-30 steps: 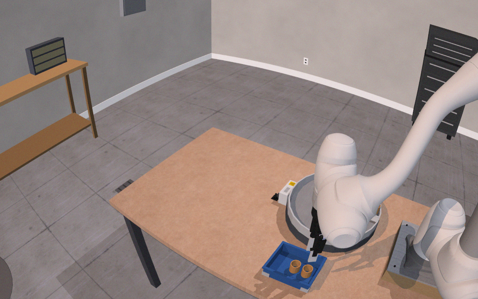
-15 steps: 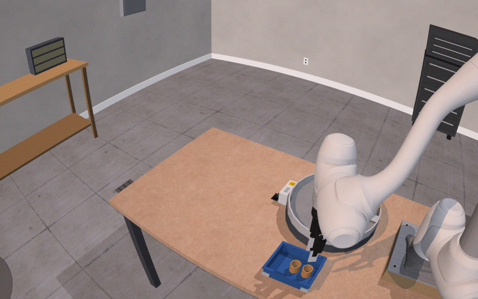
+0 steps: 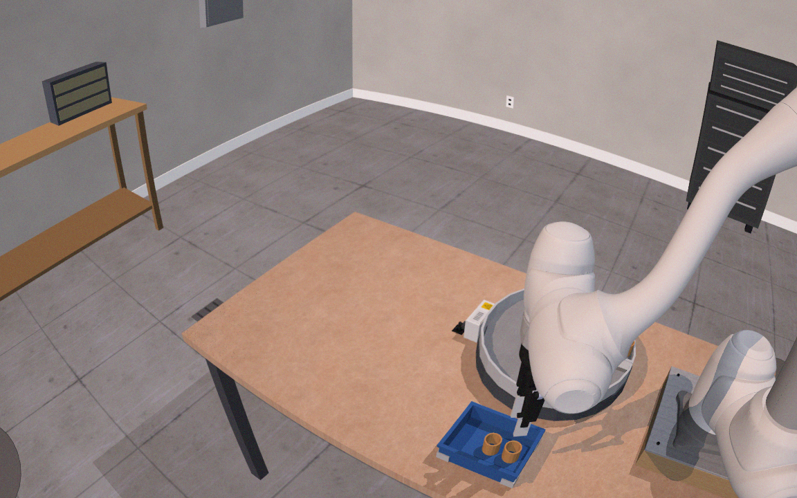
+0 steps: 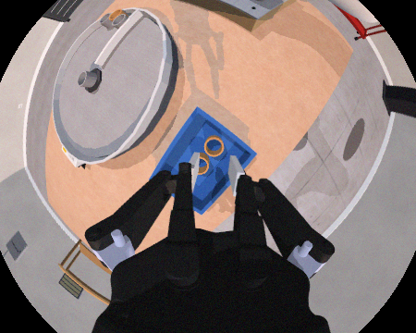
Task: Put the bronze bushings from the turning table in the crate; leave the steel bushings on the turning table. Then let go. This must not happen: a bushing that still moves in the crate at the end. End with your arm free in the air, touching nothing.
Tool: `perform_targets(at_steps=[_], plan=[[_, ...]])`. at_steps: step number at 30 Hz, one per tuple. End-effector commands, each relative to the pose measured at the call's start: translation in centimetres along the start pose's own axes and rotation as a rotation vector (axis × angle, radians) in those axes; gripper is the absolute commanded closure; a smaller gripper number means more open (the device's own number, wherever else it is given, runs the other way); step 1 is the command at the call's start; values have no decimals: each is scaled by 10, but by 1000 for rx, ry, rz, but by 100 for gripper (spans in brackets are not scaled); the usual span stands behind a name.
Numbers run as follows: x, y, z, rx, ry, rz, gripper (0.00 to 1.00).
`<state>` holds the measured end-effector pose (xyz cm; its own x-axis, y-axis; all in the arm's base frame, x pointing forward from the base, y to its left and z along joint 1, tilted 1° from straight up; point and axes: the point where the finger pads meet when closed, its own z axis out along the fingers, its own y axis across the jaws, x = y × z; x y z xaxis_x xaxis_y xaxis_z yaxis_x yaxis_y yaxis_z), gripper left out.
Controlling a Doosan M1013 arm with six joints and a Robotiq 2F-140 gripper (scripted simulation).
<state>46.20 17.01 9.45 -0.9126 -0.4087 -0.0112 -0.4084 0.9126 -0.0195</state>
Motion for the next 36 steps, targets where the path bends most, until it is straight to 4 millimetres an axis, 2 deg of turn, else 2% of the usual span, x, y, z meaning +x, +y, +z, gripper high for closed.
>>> perform_targets(at_steps=[1,14,20,27,29,36], plan=[[0,0,0,0,0,0,72],[1,-1,0,0,0,-2,72],[9,-7,0,0,0,-21,72],[39,-29,0,0,0,-90,72],[39,-29,0,0,0,-90,72],[88,-67,0,-1,-1,-202,72]])
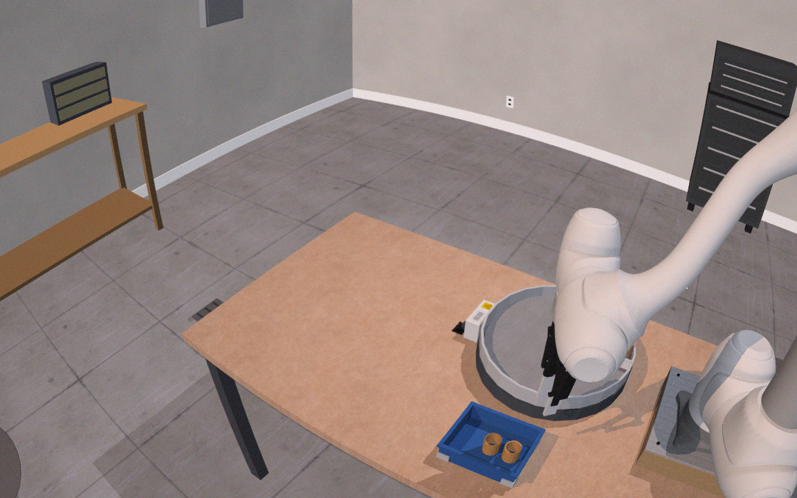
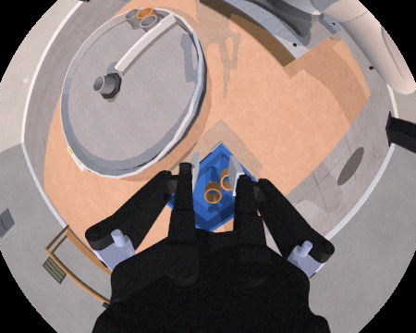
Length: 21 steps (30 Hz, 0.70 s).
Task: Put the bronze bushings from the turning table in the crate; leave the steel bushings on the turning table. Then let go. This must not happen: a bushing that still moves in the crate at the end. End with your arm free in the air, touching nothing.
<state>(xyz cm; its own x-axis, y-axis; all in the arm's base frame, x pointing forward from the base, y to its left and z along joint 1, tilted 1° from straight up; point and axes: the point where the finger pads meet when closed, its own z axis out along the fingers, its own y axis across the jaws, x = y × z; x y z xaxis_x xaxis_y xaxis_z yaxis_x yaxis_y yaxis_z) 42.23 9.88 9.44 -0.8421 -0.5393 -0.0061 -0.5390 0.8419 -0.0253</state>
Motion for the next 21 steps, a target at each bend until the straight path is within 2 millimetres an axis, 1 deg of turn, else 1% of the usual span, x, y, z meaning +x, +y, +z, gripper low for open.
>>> perform_targets(at_steps=[1,8,10,15,21], plan=[[33,-19,-1,-5,-3,-72,72],[92,-50,0,-5,-4,-193,72],[92,-50,0,-5,-4,-193,72],[136,-74,0,-5,-5,-287,72],[181,-99,0,-6,-5,-380,72]])
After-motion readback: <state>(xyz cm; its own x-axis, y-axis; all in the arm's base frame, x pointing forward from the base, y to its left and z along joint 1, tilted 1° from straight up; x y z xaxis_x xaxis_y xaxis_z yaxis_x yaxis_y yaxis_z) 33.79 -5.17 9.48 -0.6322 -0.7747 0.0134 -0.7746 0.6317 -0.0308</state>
